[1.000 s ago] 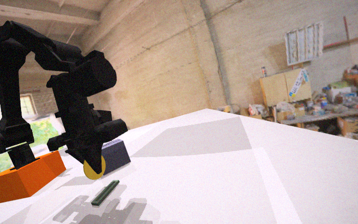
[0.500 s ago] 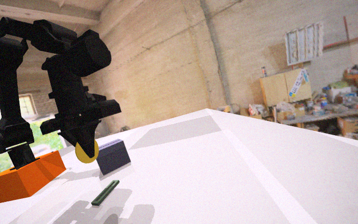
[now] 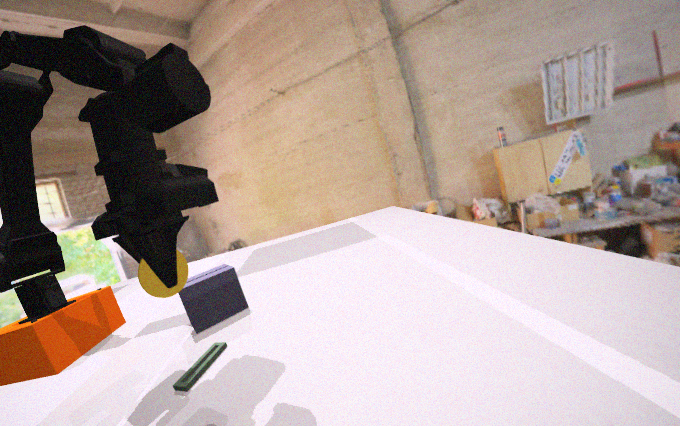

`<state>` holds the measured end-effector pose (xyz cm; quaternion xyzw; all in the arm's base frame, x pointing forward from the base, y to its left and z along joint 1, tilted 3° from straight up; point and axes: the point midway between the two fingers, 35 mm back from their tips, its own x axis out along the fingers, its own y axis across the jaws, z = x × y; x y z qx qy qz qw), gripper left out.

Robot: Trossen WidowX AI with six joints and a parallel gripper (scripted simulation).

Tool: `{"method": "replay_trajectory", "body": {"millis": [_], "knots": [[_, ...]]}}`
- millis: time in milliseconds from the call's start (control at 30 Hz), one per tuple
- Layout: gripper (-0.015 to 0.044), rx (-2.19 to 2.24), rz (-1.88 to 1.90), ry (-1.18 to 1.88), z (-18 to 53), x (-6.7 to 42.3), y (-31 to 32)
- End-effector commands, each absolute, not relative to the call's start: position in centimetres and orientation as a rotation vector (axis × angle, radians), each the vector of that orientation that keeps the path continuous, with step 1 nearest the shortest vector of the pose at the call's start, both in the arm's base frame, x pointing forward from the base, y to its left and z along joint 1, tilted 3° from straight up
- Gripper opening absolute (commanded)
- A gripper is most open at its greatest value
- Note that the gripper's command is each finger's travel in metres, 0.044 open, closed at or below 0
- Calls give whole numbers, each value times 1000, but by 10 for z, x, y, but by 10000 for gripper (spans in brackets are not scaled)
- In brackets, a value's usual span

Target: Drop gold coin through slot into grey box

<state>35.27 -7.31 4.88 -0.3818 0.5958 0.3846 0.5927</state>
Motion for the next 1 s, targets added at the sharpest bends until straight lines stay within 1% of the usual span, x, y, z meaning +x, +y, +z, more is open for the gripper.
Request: {"method": "replay_trajectory", "body": {"millis": [0, 300, 533, 967], "knots": [[0, -791, 790, 1429, 50, 355, -71], [0, -585, 583, 1497, 50, 358, -67], [0, -581, 579, 1498, 50, 357, -65], [0, -578, 582, 1497, 51, 350, -32]]}}
